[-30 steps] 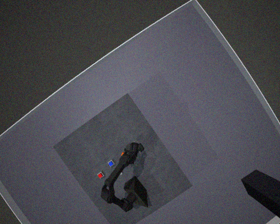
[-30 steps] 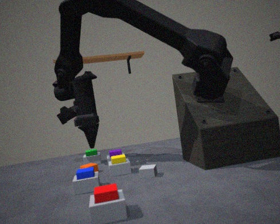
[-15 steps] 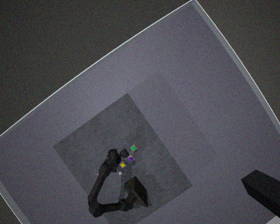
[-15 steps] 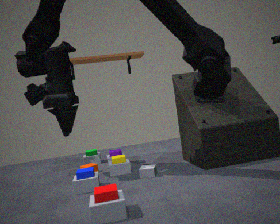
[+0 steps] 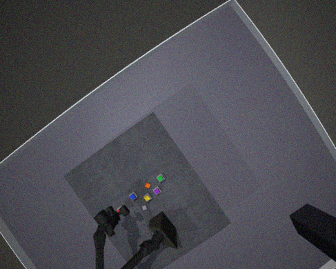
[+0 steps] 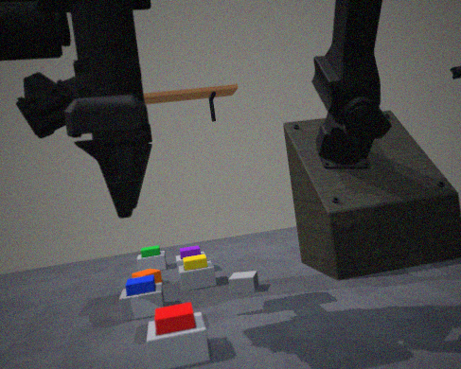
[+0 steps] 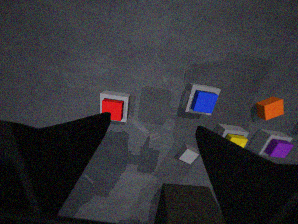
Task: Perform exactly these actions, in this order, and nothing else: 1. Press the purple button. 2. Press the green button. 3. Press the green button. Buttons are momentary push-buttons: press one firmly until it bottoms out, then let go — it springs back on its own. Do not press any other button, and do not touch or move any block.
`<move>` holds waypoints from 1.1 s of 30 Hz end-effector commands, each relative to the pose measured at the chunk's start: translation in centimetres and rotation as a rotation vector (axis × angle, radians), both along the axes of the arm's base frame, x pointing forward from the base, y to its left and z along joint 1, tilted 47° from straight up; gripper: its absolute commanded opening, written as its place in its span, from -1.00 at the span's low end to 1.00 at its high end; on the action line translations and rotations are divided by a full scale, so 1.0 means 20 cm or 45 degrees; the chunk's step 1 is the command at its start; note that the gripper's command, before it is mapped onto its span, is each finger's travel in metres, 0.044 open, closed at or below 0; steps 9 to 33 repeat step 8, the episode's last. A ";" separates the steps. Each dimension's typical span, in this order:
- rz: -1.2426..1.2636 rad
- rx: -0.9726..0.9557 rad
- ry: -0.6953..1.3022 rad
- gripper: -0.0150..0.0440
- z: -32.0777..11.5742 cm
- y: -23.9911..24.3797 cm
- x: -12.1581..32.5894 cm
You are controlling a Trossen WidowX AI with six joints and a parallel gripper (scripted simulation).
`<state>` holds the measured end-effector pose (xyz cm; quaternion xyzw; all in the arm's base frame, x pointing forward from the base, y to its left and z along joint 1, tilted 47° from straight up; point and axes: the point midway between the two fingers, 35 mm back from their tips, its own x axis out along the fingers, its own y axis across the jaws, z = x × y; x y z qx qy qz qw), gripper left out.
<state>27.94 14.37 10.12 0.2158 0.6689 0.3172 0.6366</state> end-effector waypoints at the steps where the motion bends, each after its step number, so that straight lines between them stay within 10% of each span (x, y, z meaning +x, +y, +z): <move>1: 0.006 0.036 0.027 0.86 0.16 0.11 -0.21; 33: 0.012 0.051 0.034 0.86 0.22 0.15 -0.30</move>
